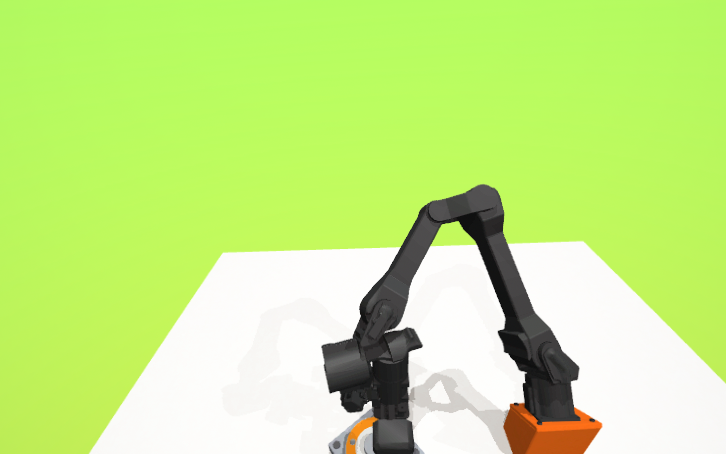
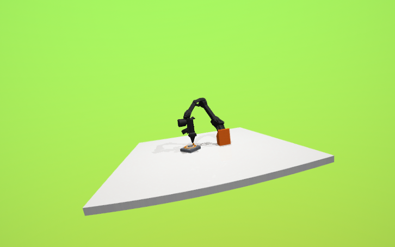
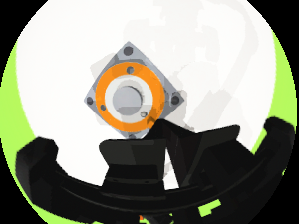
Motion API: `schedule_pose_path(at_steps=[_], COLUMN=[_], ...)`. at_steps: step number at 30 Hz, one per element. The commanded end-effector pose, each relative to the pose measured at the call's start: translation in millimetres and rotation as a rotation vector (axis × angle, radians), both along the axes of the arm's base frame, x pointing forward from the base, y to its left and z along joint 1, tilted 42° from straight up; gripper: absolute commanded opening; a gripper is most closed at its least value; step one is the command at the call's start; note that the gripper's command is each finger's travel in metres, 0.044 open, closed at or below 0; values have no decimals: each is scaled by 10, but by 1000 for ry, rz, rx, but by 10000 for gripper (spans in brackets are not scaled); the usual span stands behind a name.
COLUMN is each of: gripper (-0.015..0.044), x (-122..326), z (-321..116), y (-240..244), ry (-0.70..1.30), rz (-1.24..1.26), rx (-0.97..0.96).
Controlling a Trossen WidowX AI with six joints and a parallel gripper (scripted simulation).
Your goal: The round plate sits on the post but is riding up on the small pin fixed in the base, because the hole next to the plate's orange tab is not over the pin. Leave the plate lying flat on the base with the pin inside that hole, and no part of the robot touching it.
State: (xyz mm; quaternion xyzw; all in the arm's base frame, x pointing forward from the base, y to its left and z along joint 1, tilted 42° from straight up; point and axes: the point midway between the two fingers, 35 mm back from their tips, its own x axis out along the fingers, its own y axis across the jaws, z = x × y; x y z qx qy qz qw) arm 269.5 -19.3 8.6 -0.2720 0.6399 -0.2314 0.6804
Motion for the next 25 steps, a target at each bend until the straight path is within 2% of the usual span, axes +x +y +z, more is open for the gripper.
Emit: schedule_pose_path(at_steps=[1, 8, 25], gripper=[0, 0, 0], x=[-13, -75, -63], z=[70, 331, 260], y=[77, 316, 265], ry=[1, 1, 8], rz=[-2, -2, 5], rx=[7, 7, -1])
